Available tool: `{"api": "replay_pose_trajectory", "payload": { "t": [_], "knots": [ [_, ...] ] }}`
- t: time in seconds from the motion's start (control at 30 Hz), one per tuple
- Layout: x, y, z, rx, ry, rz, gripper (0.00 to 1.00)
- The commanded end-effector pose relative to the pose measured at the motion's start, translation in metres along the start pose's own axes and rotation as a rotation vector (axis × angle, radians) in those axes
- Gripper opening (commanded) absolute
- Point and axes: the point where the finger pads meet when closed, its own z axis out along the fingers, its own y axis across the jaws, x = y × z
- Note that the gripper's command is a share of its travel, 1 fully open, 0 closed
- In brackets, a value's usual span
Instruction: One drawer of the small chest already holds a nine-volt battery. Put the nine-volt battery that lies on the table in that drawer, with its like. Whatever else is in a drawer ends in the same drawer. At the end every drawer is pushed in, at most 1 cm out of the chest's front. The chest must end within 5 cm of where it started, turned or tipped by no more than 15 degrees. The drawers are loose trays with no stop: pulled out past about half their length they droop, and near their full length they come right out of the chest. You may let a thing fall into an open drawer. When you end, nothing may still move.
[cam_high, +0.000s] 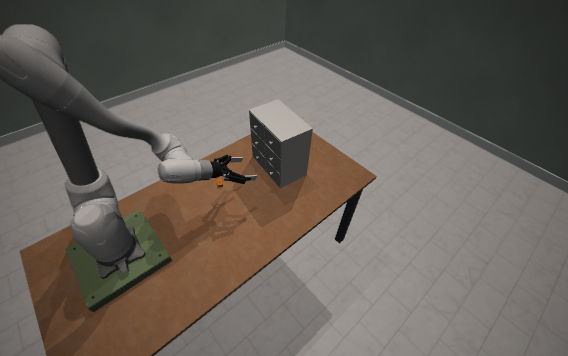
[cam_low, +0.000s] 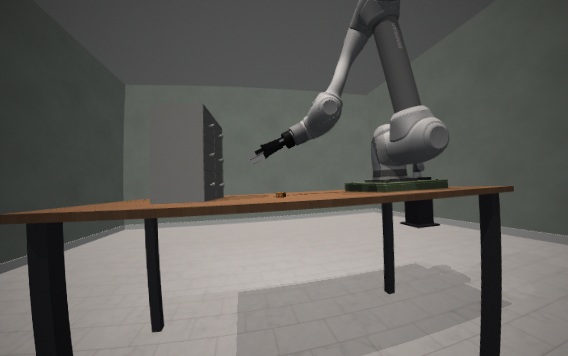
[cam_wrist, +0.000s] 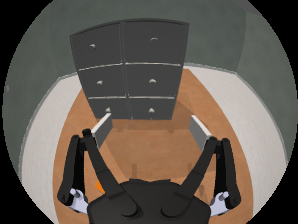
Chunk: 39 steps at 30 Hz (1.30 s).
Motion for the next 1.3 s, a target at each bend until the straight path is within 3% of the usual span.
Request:
{"api": "replay_pose_trajectory", "payload": {
  "t": [0.0,0.3,0.33,1.27],
  "knots": [
    [-0.0018,0.0057,0.0085,0.029,0.074,0.002,1.0],
    [-0.0029,0.0057,0.0115,0.028,0.103,0.002,1.0],
    [-0.0029,0.0057,0.0115,0.028,0.103,0.002,0.2],
    [-0.0058,0.0056,0.0165,0.028,0.103,0.002,0.2]
  ]
}}
